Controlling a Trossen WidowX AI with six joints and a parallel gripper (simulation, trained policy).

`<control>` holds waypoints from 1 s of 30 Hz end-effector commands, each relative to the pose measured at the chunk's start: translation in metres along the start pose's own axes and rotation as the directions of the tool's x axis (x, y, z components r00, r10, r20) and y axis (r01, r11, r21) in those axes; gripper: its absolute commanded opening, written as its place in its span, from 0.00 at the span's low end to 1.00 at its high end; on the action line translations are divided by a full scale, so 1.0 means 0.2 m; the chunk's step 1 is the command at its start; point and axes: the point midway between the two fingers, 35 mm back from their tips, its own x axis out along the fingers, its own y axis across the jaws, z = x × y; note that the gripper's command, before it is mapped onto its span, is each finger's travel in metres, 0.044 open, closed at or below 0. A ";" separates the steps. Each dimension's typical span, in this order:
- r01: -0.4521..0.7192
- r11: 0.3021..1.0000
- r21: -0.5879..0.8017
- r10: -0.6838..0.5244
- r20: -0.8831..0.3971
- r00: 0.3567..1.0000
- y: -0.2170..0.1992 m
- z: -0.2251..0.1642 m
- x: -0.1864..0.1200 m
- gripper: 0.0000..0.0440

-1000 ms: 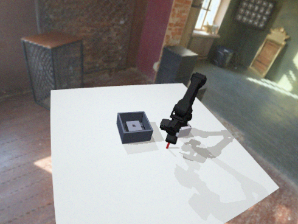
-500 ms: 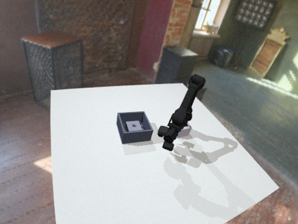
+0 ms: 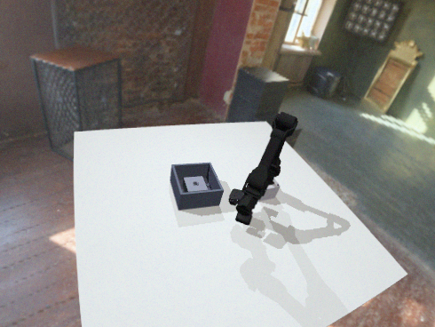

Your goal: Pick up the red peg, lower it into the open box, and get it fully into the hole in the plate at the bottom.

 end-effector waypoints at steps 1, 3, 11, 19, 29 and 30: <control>0.022 1.000 0.006 -0.022 0.001 1.000 -0.01 0.00 0.01 0.16; 0.040 0.999 0.003 -0.040 -0.001 0.999 -0.02 0.00 0.02 0.06; 0.030 1.000 -0.001 -0.030 0.055 0.998 0.00 0.06 -0.11 0.00; 0.020 1.000 0.001 -0.020 0.104 0.994 -0.02 0.14 -0.25 0.00; -0.008 0.999 0.042 0.002 0.161 0.987 -0.03 0.26 -0.46 0.00; -0.013 0.999 0.050 0.004 0.166 0.986 -0.03 0.28 -0.48 0.00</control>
